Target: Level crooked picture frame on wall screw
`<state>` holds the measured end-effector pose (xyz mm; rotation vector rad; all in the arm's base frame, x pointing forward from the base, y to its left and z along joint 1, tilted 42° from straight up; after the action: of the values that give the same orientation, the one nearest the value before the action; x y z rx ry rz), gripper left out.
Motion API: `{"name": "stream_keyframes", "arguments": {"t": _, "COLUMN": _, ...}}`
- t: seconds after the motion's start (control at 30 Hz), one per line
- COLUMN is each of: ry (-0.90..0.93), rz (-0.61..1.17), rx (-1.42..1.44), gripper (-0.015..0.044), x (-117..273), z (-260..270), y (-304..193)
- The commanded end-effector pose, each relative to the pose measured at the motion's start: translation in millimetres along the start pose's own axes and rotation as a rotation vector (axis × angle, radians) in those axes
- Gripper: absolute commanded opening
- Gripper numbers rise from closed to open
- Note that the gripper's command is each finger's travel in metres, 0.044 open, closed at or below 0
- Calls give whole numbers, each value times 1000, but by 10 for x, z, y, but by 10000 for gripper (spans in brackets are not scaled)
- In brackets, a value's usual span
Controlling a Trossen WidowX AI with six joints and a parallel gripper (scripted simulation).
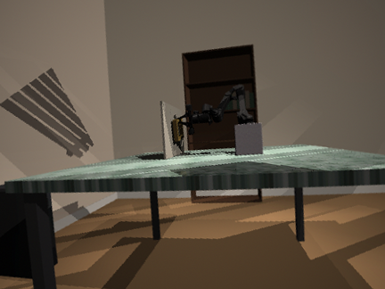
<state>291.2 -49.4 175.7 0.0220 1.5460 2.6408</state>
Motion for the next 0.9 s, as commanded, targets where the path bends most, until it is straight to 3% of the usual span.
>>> {"name": "stream_keyframes", "arguments": {"t": 0.0, "ry": -1, "rz": -1, "rx": 0, "gripper": 0, "x": 2, "z": 3, "y": 2}}
{"name": "stream_keyframes", "arguments": {"t": 0.87, "ry": 0, "rz": 1, "rx": -115, "gripper": 0, "x": 0, "z": 1, "y": 2}}
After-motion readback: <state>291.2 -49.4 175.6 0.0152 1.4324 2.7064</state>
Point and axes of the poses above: the point midway between the two fingers, 35 mm back from their tips, its own x axis back along the fingers, its own z axis across the jaws, y = z × x, the point moved 10 cm from there along x, back along the fingers, and after that the axes turned 10 degrees about x, right-handed, at the moved point
